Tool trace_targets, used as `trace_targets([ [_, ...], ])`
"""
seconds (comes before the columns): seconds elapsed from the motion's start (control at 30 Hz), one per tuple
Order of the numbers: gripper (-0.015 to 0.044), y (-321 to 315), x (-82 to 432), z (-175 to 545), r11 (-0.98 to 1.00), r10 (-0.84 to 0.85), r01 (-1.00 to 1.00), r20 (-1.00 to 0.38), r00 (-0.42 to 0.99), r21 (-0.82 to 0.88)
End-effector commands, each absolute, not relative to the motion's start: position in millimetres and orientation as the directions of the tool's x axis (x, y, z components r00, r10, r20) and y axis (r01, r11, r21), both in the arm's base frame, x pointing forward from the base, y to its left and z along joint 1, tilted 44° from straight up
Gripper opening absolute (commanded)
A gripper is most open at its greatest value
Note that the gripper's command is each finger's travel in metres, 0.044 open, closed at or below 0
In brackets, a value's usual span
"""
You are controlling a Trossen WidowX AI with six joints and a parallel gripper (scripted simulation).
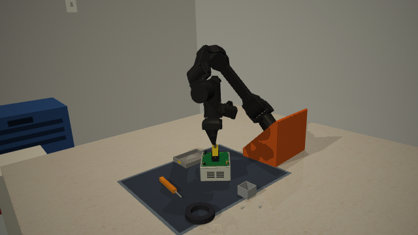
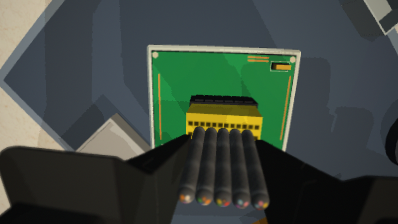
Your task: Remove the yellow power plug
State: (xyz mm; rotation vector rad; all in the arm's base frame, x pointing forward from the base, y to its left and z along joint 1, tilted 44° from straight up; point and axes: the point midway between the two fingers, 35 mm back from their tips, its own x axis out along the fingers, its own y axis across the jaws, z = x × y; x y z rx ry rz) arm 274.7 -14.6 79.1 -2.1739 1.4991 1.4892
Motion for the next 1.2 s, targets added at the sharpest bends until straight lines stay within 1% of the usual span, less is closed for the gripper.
trace_targets([
  [0.0, 0.0000, 0, 277, 88, -0.486, -0.683, -0.747, -0.730, 0.001, 0.454],
  [0.17, 0.0000, 5, 285, 83, -0.394, -0.740, -0.742, -0.666, -0.095, 0.543],
  [0.3, 0.0000, 6, 287, 82, -0.377, -0.749, -0.739, -0.654, -0.112, 0.558],
  [0.4, 0.0000, 4, 284, 84, -0.410, -0.731, -0.743, -0.677, -0.079, 0.529],
  [0.63, 0.0000, -1, 272, 94, -0.540, -0.642, -0.744, -0.764, 0.061, 0.394],
  [0.77, 0.0000, -2, 270, 96, -0.566, -0.619, -0.741, -0.780, 0.091, 0.363],
  [0.9, 0.0000, 1, 273, 95, -0.532, -0.648, -0.745, -0.760, 0.052, 0.403],
  [1.17, 0.0000, 10, 286, 87, -0.389, -0.742, -0.741, -0.663, -0.100, 0.548],
])
